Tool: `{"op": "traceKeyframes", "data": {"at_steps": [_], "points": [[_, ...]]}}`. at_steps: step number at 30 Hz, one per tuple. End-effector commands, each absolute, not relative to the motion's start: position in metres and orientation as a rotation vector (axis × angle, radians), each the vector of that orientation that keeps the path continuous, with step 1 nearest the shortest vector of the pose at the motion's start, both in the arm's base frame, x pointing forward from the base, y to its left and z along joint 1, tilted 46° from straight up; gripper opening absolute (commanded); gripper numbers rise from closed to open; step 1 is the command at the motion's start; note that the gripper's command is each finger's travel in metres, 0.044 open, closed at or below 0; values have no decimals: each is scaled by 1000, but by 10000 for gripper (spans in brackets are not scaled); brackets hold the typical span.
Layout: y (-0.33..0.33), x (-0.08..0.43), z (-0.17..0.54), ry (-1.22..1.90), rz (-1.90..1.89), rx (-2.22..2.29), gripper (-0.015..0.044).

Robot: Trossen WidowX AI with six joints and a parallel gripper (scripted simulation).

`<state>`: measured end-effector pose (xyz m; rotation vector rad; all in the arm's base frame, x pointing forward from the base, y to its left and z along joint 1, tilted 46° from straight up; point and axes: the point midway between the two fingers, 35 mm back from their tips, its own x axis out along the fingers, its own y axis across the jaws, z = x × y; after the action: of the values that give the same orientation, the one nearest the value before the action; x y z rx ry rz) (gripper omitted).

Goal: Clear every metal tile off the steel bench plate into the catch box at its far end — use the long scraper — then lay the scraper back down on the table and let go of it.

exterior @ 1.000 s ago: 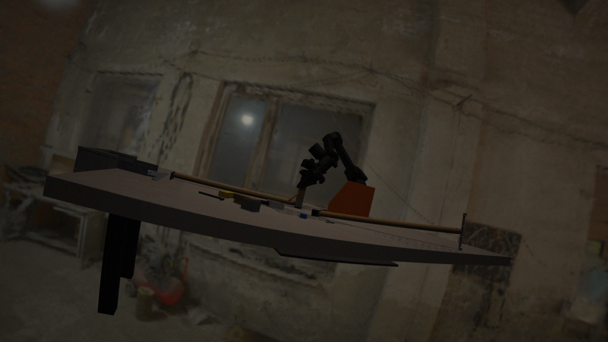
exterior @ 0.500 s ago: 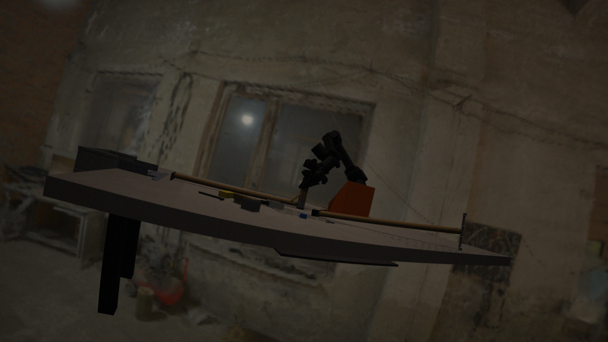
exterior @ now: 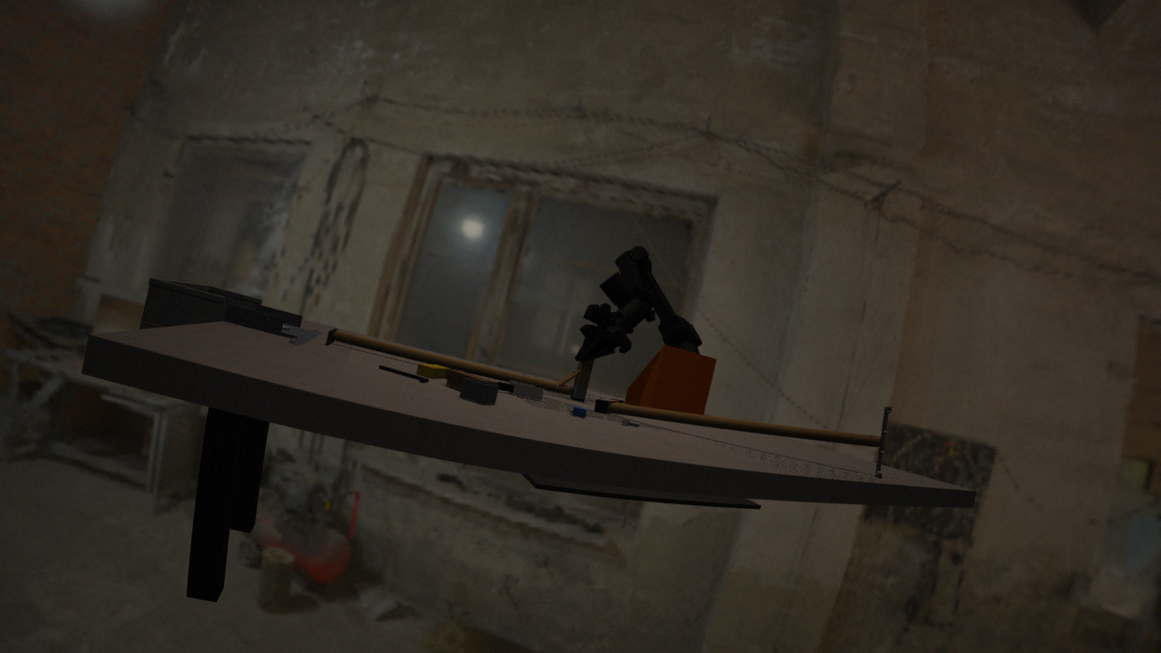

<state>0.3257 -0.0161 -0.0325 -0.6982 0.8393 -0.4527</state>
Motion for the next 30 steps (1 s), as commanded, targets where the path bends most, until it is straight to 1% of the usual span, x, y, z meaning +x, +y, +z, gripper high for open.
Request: {"op": "traceKeyframes", "data": {"at_steps": [1,8,30], "points": [[-12,326,-35,836,-447,-700,0],[-10,330,-37,838,-444,-701,0],[-7,366,-40,838,-435,-705,0]]}}
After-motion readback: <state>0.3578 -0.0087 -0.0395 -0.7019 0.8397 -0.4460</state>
